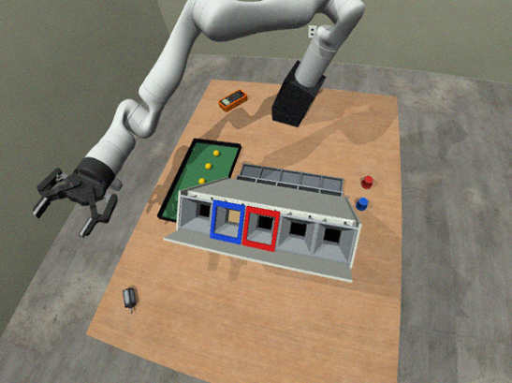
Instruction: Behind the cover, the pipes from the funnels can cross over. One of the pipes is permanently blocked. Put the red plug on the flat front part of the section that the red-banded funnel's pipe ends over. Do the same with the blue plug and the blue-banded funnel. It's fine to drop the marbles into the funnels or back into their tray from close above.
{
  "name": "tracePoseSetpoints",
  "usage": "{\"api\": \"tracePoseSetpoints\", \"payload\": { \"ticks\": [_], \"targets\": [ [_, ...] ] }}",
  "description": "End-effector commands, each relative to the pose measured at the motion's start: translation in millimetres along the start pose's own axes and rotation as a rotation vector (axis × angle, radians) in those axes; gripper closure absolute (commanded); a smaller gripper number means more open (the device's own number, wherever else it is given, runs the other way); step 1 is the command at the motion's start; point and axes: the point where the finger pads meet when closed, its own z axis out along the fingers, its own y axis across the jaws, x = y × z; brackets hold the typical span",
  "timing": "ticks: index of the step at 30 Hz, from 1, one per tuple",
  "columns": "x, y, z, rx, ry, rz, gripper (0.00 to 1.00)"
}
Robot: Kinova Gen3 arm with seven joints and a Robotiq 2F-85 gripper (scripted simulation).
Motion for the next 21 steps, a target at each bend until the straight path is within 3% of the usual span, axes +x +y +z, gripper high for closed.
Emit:
{"api": "tracePoseSetpoints", "payload": {
  "ticks": [1,3,4,8,15,20,21],
  "targets": [
    [-32.6,56.1,27.2,-0.002,-0.005,-0.002,0.0],
    [-32.6,56.1,27.2,-0.002,-0.005,-0.002,0.0],
    [-47.7,55.4,-42.3,-0.006,-0.01,-0.001,0.0],
    [-53.6,71.9,-51.0,-0.006,-0.01,-0.001,0.0],
    [-74.4,84.8,-100.4,-0.006,-0.01,-0.001,0.0],
    [-75.7,85.5,-103.5,-0.006,-0.01,-0.001,0.0],
    [-97.5,116.3,-131.1,-0.021,-0.017,0.003,0.0]
  ]
}}
